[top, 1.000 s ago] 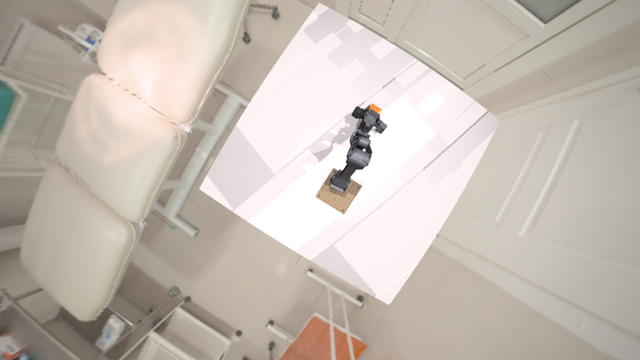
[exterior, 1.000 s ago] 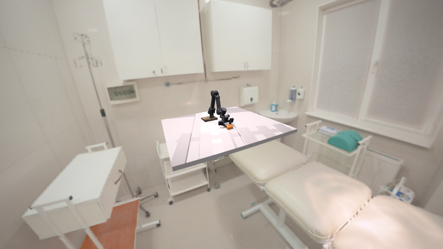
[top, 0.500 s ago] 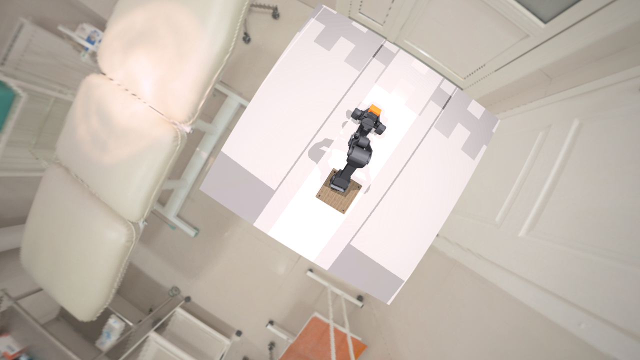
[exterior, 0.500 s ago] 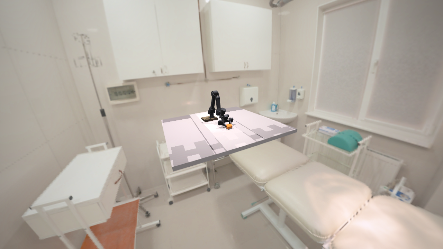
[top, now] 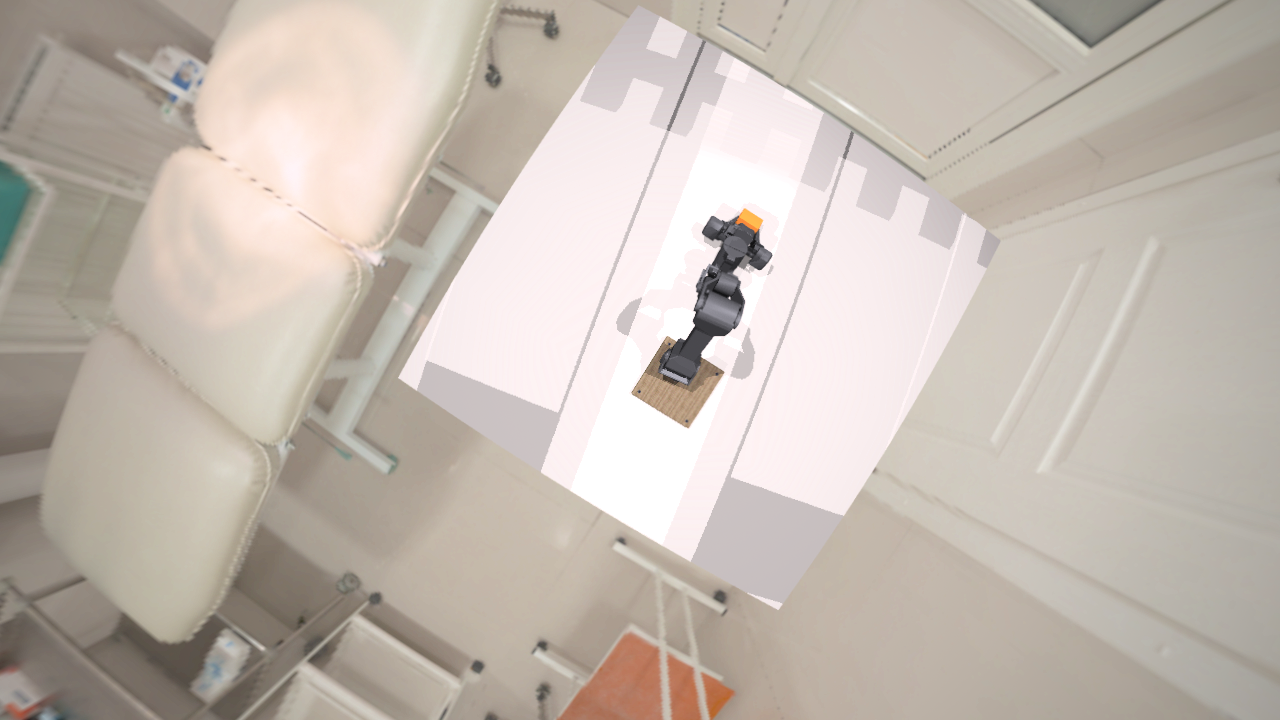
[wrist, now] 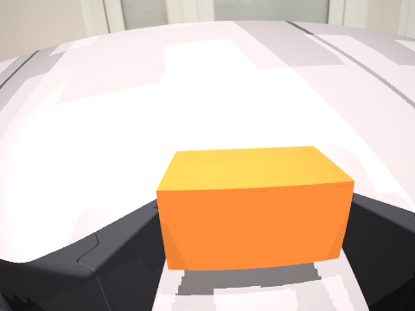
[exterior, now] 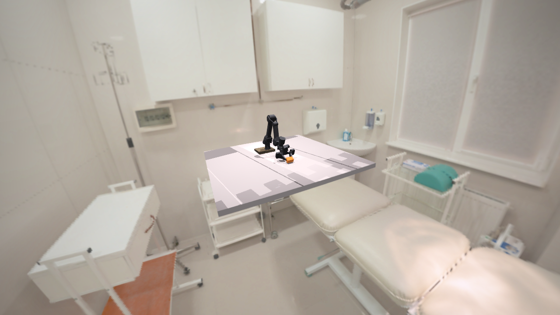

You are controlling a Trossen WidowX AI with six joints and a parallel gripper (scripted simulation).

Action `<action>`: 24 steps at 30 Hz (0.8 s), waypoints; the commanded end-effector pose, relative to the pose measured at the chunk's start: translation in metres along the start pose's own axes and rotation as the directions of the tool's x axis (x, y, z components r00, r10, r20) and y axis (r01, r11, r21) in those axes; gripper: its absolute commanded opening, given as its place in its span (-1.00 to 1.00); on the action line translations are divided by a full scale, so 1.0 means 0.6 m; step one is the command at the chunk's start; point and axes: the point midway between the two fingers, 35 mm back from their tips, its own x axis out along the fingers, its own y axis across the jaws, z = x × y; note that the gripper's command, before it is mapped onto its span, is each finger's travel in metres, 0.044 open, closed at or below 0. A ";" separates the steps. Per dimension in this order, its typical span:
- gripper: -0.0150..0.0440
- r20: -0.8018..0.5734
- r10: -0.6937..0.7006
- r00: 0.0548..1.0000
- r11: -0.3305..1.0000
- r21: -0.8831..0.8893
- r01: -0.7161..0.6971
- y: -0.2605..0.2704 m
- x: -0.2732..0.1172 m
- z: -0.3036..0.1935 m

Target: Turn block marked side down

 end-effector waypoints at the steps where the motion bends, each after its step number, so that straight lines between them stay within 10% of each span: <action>1: 0.58 0.002 -0.003 1.000 1.000 -0.004 0.003 -0.001 0.000 0.000; 6: 1.00 0.002 -0.003 1.000 1.000 -0.004 0.003 -0.001 0.000 0.000; 24: 1.00 0.002 -0.003 1.000 1.000 -0.004 0.003 -0.001 0.000 0.000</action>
